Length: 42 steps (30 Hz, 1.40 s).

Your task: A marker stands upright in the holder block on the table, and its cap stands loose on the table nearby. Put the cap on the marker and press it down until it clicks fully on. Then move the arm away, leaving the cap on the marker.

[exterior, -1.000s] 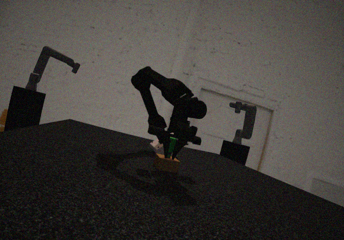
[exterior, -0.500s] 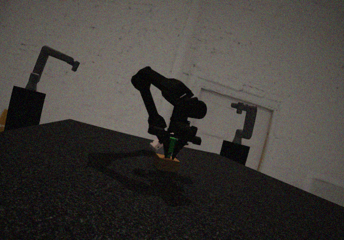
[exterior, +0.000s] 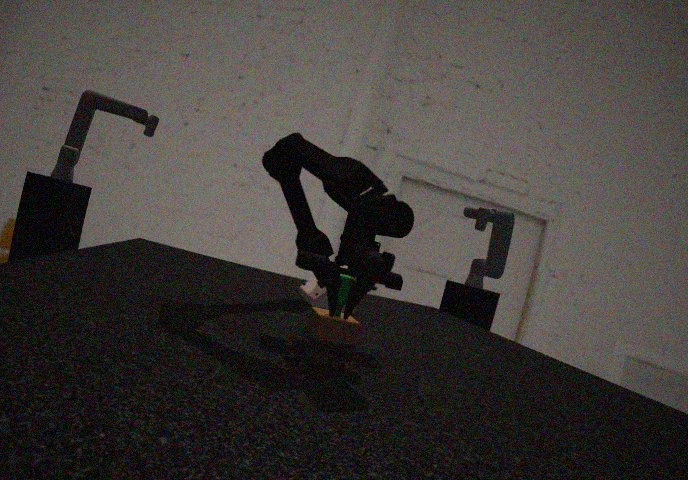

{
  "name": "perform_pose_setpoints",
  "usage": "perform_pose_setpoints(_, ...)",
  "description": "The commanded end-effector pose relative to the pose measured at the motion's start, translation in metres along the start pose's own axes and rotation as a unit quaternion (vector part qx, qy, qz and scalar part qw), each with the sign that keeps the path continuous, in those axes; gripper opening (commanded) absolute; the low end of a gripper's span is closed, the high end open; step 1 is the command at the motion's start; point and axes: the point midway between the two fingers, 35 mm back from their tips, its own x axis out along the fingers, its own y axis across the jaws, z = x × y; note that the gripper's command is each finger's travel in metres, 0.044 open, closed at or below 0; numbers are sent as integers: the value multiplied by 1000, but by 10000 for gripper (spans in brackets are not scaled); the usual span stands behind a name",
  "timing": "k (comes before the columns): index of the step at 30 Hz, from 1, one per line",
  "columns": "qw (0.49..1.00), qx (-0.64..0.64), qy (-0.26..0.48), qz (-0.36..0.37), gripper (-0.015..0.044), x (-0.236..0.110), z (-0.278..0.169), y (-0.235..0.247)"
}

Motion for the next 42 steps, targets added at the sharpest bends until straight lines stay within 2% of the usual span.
perform_pose_setpoints(1, 1000, 0, 0, 0, 26, 0, 0, 0)
perform_pose_setpoints(17, 1000, 0, 0, 0, 440, 0, 0, 0)
perform_pose_setpoints(20, 1000, 0, 0, 1, 440, -10, 1, 1)
perform_pose_setpoints(25, 1000, -2, 0, 3, 440, -73, 1, 2)
perform_pose_setpoints(31, 1000, -2, 0, 3, 440, -76, 1, 2)
perform_pose_setpoints(35, 1000, -5, 6, -1, 335, -99, -18, 0)
perform_pose_setpoints(42, 1000, -5, 6, -1, 151, -99, -18, 0)
